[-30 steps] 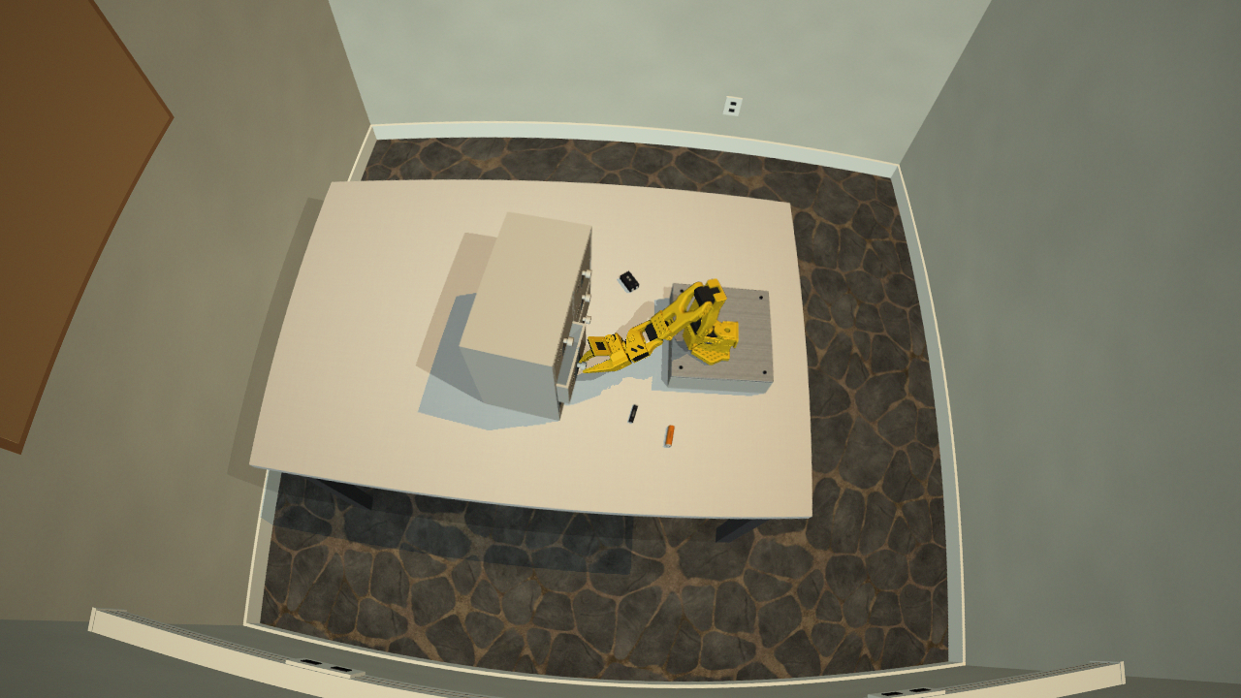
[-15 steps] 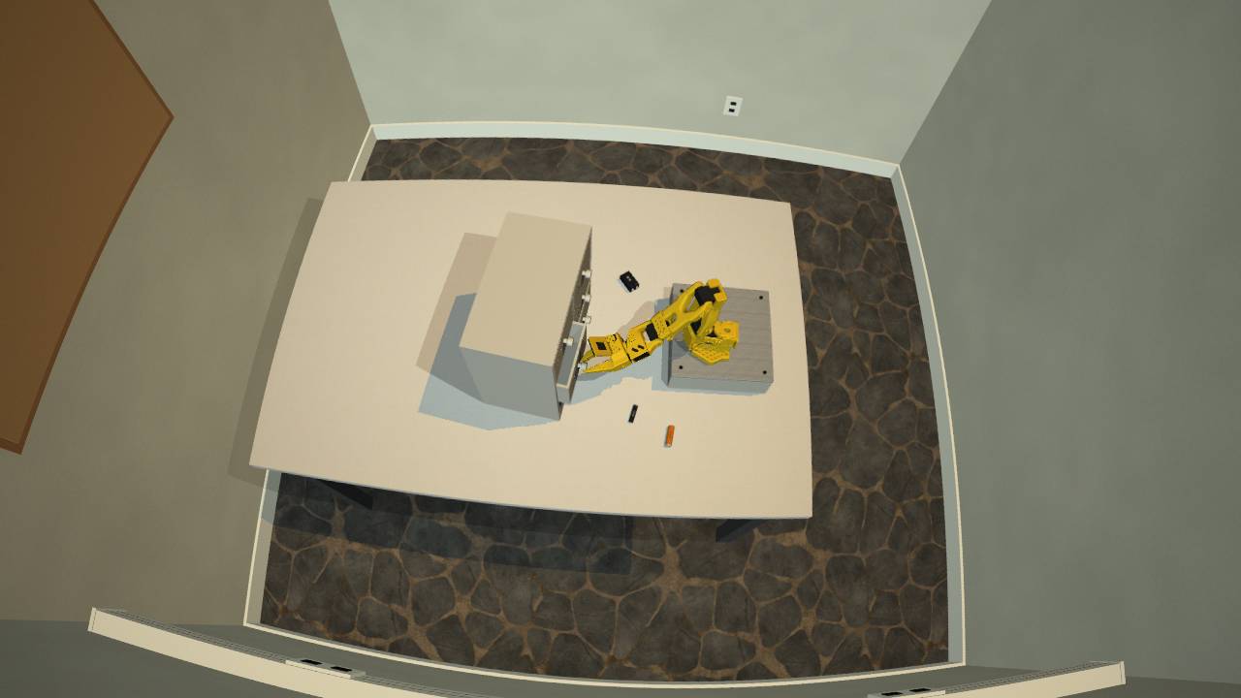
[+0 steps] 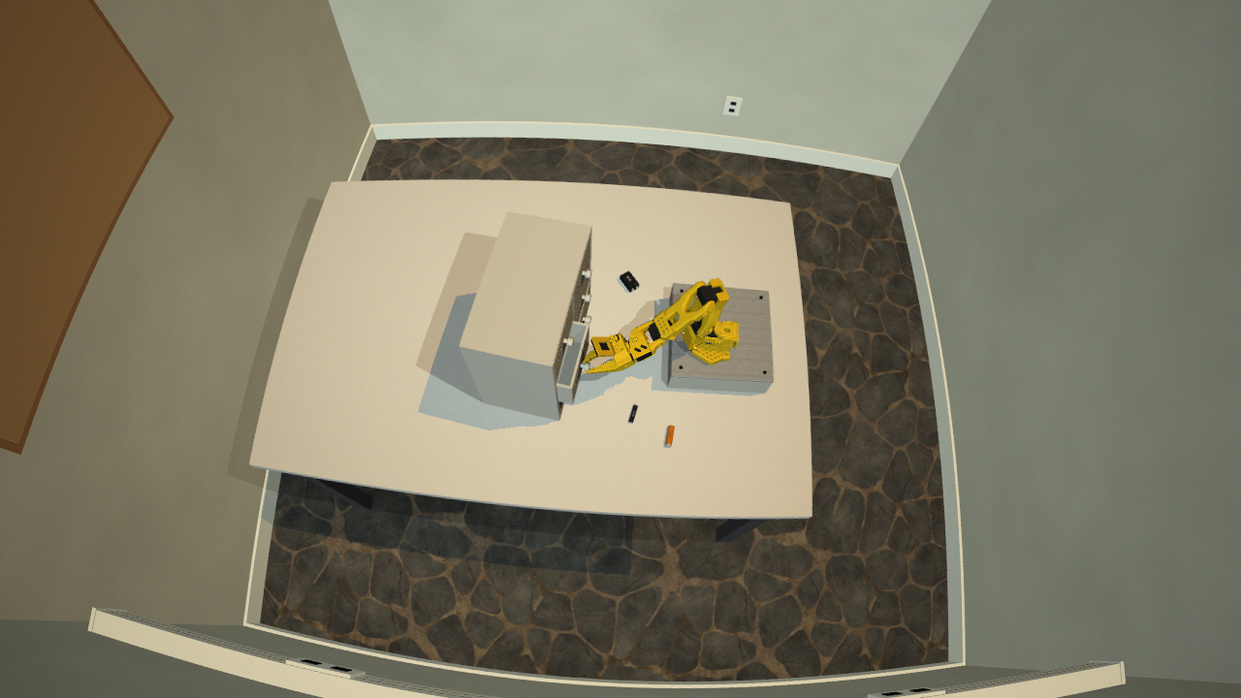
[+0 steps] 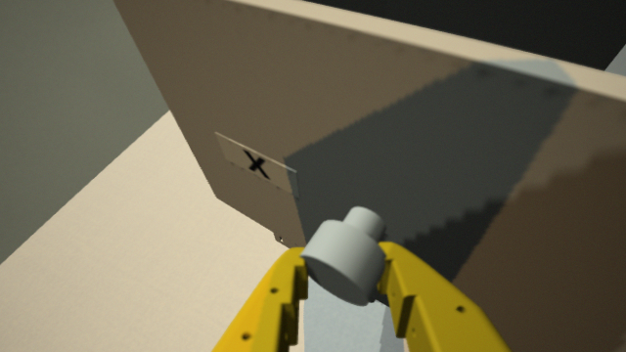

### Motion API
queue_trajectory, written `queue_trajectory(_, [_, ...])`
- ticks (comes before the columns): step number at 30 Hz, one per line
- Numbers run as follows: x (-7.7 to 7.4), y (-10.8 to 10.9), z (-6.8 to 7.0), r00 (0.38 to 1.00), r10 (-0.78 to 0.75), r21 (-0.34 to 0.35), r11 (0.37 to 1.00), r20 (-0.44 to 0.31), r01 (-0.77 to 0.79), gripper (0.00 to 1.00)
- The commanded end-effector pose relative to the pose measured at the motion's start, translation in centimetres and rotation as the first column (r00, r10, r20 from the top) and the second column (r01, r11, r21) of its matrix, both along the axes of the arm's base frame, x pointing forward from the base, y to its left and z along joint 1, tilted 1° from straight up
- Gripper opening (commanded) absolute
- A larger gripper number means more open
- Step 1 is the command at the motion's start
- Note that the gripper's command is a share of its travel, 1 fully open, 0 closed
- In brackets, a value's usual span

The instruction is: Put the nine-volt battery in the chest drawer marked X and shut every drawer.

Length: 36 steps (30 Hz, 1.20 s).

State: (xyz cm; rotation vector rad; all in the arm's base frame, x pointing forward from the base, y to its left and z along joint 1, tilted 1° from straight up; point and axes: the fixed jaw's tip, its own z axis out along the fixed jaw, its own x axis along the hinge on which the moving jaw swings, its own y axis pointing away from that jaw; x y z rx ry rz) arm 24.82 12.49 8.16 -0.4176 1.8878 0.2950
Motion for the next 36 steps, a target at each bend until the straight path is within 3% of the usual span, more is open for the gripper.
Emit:
queue_trajectory(1, [-0.5,0.4,0.3,1.000,0.021,0.006,1.000,0.012,-0.021,0.00])
queue_trajectory(36, [-1.6,0.5,0.3,0.999,0.043,0.006,0.999,0.012,-0.043,0.00])
